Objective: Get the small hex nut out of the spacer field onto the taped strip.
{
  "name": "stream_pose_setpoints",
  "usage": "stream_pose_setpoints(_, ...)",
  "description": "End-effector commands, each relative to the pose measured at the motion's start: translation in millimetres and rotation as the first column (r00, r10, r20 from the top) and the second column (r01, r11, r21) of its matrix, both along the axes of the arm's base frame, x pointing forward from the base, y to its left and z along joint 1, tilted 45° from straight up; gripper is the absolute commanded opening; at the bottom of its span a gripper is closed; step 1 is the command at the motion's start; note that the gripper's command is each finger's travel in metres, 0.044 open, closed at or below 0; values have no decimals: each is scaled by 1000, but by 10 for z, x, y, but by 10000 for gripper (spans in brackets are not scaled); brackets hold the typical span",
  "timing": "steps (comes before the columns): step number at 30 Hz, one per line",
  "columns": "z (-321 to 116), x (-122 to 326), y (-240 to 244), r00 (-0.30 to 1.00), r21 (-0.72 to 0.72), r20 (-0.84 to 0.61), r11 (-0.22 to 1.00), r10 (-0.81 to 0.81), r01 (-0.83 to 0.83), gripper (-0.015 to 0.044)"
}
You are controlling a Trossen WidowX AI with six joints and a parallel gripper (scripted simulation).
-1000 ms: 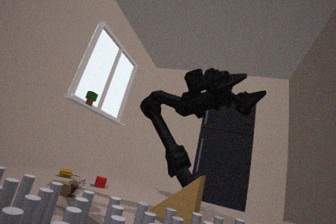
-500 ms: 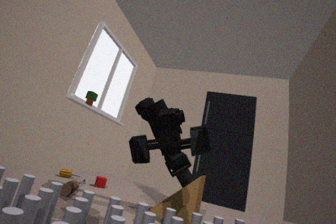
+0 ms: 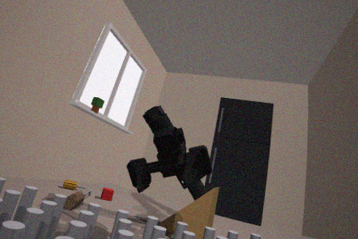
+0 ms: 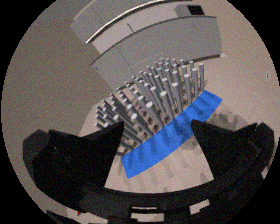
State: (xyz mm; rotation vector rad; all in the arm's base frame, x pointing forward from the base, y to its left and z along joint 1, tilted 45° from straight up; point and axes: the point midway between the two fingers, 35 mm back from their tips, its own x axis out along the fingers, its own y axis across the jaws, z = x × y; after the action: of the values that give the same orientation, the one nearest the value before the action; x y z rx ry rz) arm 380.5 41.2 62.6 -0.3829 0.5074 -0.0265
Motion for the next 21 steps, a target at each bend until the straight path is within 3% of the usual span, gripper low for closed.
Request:
stream_pose_setpoints(1,6,0,-8,1000,4,4,1000,-7,7,440)
stream_pose_setpoints(21,12,9,-30,1000,16,2,1000,-22,22,440)
